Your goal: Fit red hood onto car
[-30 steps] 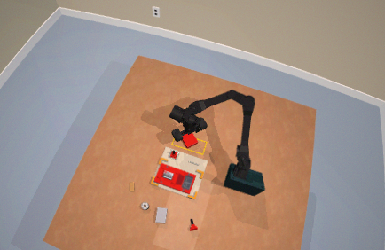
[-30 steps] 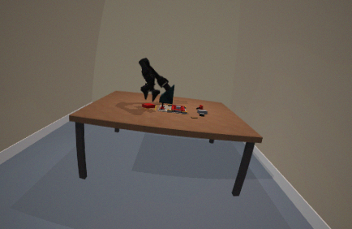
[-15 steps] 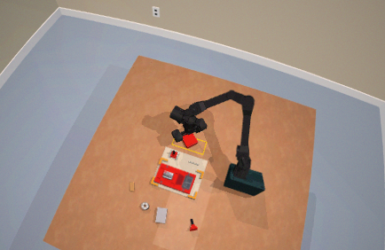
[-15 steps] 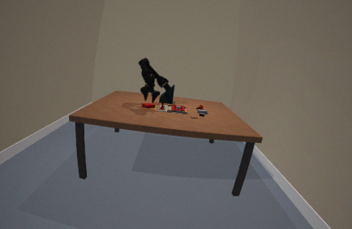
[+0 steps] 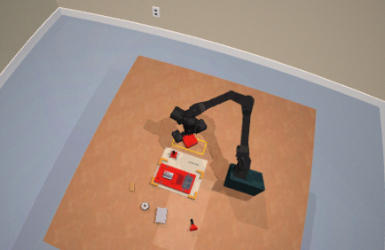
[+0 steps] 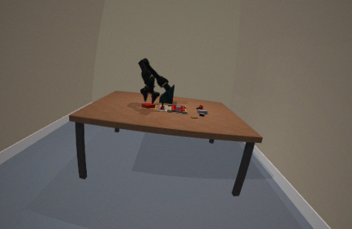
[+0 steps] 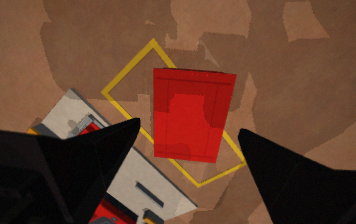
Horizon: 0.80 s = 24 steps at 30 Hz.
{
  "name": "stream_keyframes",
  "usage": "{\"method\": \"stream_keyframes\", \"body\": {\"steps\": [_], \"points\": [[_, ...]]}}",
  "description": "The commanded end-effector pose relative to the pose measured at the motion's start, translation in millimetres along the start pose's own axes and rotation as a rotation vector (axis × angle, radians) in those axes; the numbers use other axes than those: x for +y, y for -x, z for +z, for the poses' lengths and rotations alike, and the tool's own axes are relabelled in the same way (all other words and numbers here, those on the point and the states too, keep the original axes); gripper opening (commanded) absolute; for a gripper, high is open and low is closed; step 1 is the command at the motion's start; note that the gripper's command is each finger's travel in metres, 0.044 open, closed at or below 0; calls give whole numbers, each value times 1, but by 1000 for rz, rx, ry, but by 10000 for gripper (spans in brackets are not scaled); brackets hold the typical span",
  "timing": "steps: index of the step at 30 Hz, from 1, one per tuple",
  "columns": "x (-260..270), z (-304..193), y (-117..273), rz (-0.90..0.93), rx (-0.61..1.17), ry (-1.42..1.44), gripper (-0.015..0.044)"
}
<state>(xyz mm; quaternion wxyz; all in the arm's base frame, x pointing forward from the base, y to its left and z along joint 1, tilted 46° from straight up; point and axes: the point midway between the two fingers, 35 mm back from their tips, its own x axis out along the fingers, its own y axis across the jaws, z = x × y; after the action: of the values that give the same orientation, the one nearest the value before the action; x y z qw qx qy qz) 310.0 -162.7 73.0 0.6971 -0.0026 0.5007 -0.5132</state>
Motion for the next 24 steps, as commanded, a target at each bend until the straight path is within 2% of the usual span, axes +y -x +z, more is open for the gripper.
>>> {"method": "stream_keyframes", "body": {"steps": [1,24], "points": [[1,-1,-2,2,0,8,440],[0,-1,-13,1,0,8,440]]}}
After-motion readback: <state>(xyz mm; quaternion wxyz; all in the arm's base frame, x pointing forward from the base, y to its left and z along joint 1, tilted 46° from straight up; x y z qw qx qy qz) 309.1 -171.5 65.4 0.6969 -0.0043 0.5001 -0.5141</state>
